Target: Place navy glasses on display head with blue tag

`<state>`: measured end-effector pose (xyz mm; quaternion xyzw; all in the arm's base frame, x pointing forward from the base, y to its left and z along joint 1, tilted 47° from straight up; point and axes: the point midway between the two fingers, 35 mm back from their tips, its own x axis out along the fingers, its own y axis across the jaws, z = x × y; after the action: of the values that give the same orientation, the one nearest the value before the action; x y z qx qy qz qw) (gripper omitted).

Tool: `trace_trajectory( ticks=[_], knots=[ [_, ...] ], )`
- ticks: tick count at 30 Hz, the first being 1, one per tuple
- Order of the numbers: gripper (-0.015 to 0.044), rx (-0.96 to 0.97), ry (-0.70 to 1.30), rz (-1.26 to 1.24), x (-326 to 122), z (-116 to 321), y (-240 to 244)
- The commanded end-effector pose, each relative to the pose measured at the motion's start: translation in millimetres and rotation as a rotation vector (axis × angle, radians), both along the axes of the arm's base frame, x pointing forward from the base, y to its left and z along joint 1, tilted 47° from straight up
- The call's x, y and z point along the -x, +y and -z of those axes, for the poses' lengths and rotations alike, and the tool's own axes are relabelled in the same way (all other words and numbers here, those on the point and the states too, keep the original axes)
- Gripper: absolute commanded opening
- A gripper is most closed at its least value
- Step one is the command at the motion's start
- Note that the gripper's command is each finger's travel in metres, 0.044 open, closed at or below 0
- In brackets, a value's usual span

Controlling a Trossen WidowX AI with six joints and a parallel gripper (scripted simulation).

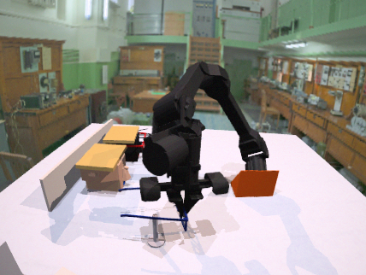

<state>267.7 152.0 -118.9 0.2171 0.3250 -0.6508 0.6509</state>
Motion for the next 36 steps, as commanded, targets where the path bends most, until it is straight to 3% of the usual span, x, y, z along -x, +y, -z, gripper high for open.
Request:
trace_trajectory(
  ticks=[1, 36],
  knots=[
    [0.0, 0.009, 0.003, -0.006, 1.3, -1.9, -4.0],
    [0.0, 0.01, 0.004, -0.006, 3.1, -12.0, -14.2]
  ],
)
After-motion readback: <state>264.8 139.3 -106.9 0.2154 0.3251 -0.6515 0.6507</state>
